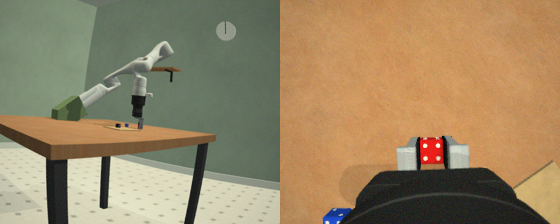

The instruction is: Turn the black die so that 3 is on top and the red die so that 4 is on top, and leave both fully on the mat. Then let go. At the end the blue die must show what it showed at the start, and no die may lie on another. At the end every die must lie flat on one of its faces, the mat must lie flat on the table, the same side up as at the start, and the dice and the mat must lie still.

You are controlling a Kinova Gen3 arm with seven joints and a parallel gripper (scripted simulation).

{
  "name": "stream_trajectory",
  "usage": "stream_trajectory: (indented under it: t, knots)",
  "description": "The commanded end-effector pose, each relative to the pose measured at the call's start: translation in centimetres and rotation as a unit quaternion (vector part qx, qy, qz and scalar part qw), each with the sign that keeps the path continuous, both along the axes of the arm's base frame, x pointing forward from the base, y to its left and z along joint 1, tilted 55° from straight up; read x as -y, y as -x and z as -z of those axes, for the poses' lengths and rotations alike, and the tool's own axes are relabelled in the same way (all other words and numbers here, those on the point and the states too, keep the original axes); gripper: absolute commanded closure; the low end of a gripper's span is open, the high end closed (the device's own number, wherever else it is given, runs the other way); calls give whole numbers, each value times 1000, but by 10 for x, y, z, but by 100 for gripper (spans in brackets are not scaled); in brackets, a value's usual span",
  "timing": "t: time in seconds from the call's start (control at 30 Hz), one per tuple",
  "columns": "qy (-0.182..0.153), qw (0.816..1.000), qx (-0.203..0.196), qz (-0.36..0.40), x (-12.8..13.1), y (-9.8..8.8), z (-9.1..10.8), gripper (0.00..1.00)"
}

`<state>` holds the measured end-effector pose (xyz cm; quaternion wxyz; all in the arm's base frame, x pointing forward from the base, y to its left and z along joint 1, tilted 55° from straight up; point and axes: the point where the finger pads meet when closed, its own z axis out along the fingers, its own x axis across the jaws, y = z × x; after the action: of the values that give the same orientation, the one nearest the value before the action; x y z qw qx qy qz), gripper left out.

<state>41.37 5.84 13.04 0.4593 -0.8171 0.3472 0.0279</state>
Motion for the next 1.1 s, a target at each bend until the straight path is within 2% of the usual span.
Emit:
stream_trajectory:
  t: [0.0,0.3,0.43,0.73,1.07]
  knots:
    - [0,1000,0,1,1,0,0,60]
    - [0,1000,0,1,5,1,-3,60]
    - [0,1000,0,1,18,6,-13,60]
    - [0,1000,0,1,66,23,-49,60]
    - [0,1000,0,1,78,27,-58,60]
